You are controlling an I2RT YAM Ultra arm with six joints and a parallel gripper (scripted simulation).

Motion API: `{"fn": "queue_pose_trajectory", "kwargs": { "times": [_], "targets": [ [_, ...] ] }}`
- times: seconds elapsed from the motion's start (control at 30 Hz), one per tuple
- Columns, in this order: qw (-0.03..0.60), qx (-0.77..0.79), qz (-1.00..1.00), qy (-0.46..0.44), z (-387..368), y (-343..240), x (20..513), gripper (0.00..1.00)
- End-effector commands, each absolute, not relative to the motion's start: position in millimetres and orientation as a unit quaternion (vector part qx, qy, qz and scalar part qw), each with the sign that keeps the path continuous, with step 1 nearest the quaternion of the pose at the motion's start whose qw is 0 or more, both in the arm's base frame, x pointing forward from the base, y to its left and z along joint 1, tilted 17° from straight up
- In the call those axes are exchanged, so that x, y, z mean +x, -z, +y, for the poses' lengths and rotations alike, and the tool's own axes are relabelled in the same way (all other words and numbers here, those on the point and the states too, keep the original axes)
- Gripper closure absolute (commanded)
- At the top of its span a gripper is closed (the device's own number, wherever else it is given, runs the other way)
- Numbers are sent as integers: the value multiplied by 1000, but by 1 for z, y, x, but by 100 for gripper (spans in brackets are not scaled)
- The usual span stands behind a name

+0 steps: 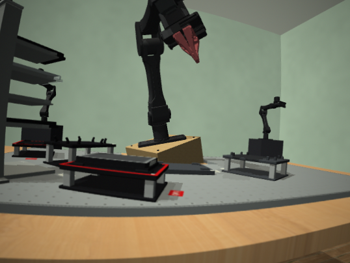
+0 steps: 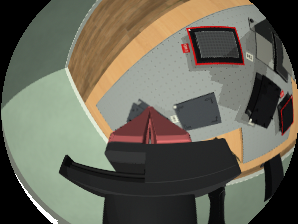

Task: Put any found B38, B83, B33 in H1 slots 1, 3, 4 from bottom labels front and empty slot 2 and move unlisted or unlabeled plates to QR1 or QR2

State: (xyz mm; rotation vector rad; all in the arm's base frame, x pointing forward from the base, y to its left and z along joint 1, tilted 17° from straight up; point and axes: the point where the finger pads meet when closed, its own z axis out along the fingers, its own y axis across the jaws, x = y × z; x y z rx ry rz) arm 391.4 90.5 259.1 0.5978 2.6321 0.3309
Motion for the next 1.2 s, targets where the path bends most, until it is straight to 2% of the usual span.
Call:
{"fn": "queue_pose_trajectory", "kwargs": {
  "times": [0.0, 0.17, 0.33, 1.0, 1.17],
  "targets": [
    [214, 193, 952, -104, 92, -263, 386, 100],
    [190, 150, 968, -62, 95, -252, 373, 100],
    [188, 148, 969, -60, 97, -242, 360, 100],
    [119, 12, 991, 57, 97, -211, 309, 100],
    [115, 5, 991, 63, 96, -206, 300, 100]
  ]
}}
